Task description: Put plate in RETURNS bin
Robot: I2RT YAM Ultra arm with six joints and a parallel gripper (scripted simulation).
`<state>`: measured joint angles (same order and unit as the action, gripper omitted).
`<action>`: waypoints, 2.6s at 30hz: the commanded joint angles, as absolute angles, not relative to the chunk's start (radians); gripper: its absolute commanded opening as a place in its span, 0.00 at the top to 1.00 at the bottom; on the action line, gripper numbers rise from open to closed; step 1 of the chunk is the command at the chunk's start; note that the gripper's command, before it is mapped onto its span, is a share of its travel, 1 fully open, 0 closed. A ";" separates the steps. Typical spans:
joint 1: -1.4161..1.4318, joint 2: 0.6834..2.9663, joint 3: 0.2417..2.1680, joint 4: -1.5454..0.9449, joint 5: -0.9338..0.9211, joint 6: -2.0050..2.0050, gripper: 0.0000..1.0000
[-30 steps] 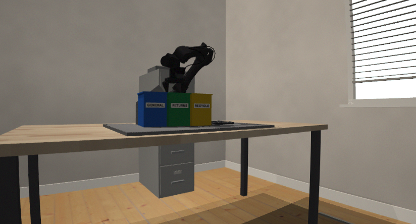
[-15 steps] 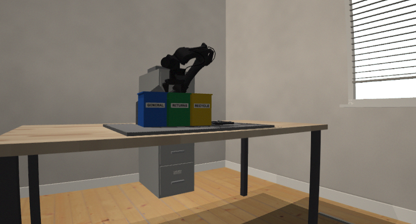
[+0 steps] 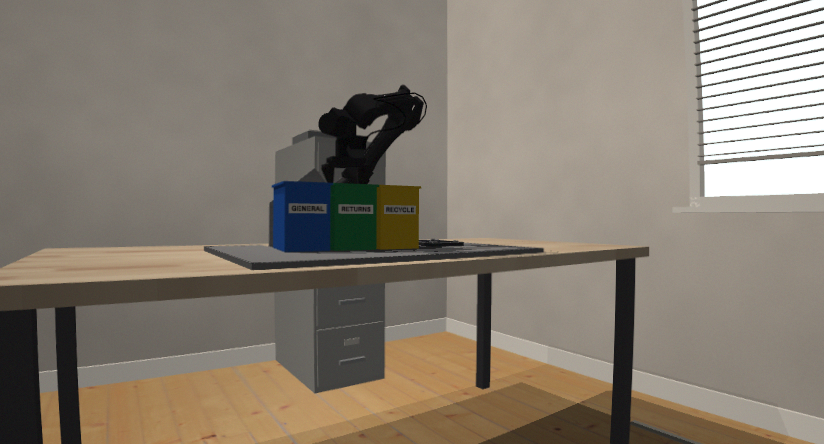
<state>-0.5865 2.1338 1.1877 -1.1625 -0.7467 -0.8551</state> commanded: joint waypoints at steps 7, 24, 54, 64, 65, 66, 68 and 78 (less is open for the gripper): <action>-0.608 2.098 1.169 -1.149 -0.757 -0.853 1.00; -0.608 2.129 1.209 -1.165 -0.757 -0.849 1.00; -0.608 2.114 1.210 -1.165 -0.757 -0.850 0.01; -0.608 2.114 1.210 -1.165 -0.757 -0.850 0.01; -0.608 2.114 1.210 -1.165 -0.757 -0.850 0.01; -0.608 2.114 1.210 -1.165 -0.757 -0.850 0.01; -0.608 2.114 1.210 -1.165 -0.757 -0.850 0.01; -0.608 2.114 1.210 -1.165 -0.757 -0.850 0.01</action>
